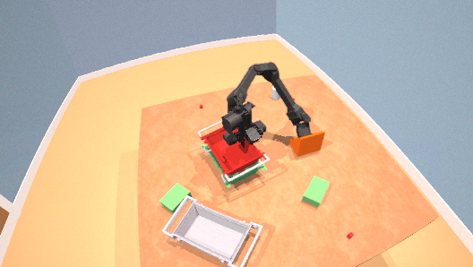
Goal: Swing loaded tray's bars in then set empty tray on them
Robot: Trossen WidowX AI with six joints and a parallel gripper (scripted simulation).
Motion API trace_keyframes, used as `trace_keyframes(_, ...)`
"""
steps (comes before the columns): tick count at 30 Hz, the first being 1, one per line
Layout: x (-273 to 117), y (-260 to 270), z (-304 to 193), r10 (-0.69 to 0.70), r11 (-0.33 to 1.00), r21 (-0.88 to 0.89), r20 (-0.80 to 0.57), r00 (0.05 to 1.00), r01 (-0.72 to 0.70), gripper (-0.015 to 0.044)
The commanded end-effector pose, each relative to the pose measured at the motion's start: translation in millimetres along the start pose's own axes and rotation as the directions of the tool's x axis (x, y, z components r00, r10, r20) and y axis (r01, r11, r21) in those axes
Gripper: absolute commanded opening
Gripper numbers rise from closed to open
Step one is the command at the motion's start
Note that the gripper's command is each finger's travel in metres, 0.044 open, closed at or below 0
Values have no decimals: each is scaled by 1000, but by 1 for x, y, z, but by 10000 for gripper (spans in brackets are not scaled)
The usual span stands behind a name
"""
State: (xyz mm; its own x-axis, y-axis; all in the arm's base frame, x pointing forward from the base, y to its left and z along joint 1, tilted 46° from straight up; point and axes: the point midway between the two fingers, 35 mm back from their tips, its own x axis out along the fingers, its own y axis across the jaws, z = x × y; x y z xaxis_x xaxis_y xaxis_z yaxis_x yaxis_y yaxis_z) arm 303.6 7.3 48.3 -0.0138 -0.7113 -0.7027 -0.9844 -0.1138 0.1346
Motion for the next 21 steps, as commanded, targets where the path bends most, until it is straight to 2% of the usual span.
trace_keyframes(1,7,3,-3,23,1000,1,-2,1000,-23,0)
trace_keyframes(21,7,3,-3,23,1000,1,-2,1000,-23,0)
